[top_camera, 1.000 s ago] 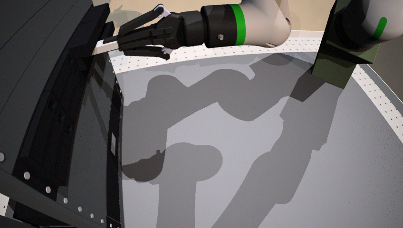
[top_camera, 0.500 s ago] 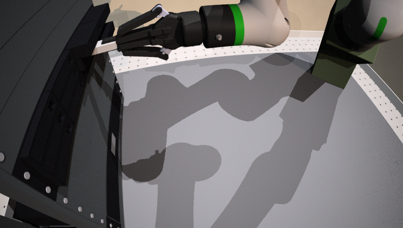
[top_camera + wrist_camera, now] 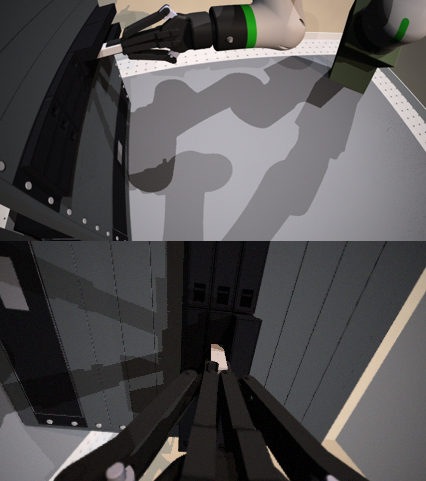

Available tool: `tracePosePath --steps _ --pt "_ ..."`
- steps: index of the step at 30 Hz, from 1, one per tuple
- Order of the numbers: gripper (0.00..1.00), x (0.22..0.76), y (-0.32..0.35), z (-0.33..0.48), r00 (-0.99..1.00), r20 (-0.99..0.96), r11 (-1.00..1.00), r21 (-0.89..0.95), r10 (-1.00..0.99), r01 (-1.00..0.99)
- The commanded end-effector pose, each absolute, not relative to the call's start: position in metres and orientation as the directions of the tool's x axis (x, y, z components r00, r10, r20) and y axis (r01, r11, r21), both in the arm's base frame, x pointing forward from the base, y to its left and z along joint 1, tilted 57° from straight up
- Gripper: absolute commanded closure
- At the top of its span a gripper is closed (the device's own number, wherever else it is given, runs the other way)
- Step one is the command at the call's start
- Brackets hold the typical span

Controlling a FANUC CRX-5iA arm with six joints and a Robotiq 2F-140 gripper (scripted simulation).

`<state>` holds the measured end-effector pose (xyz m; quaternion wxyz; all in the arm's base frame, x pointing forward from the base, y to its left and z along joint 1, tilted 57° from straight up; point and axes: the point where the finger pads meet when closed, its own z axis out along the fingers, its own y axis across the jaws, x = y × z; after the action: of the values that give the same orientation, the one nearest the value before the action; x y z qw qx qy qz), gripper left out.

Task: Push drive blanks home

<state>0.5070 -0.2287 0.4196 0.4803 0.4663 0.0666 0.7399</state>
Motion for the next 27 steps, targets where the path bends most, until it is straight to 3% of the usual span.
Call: tracePosePath --steps 1,27 --pt "1.0 0.5071 -0.2294 0.42 -0.103 0.626 -0.529 0.546 0.773 -0.65" --pt "1.0 0.511 -0.2315 0.4231 -0.103 0.626 -0.529 0.546 0.773 -0.65"
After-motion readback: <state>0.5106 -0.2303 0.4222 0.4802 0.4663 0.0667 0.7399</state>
